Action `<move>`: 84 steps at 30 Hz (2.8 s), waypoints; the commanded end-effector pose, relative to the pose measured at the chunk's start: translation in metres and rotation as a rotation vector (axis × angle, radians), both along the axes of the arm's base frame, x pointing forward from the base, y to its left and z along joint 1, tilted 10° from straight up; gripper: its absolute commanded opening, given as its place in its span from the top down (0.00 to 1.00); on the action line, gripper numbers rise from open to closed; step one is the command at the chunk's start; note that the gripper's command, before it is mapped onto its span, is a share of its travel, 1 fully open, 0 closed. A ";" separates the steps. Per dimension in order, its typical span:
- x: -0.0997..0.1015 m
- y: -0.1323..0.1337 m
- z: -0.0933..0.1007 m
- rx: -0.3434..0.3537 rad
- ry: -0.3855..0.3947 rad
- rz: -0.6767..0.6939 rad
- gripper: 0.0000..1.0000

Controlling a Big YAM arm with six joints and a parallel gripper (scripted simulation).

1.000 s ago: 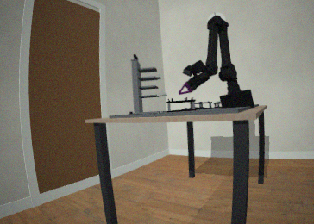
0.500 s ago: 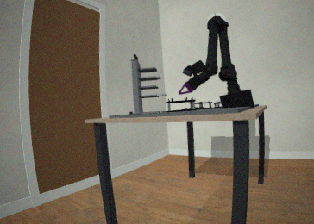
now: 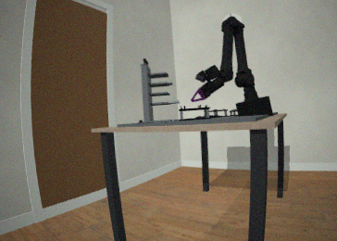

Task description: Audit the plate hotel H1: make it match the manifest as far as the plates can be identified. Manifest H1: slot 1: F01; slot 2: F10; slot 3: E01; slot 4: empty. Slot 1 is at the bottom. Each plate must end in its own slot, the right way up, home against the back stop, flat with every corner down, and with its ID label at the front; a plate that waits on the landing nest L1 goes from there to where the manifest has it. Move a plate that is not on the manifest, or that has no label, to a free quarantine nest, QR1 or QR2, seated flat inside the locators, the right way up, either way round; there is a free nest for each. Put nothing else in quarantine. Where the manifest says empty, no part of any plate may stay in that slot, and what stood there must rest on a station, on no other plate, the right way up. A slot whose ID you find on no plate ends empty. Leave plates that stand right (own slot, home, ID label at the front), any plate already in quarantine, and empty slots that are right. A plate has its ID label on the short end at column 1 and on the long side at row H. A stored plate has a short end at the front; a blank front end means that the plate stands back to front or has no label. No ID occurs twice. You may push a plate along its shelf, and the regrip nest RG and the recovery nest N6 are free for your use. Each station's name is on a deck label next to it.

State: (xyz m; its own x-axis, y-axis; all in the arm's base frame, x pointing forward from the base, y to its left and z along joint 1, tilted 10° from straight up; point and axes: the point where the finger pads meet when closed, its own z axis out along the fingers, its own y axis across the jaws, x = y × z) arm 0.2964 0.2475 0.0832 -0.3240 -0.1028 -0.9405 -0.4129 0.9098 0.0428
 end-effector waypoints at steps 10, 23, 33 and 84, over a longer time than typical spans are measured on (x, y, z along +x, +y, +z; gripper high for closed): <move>0.019 0.008 0.011 0.009 -0.020 -0.010 1.00; 0.027 0.011 0.011 0.003 -0.017 -0.010 1.00; 0.032 0.013 0.012 0.004 -0.017 -0.010 1.00; 0.060 0.025 0.018 0.005 -0.019 -0.011 1.00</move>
State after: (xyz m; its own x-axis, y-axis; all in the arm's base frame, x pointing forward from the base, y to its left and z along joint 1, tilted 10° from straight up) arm 0.3407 0.2671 0.0913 -0.3241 -0.1027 -0.9404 -0.4122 0.9101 0.0427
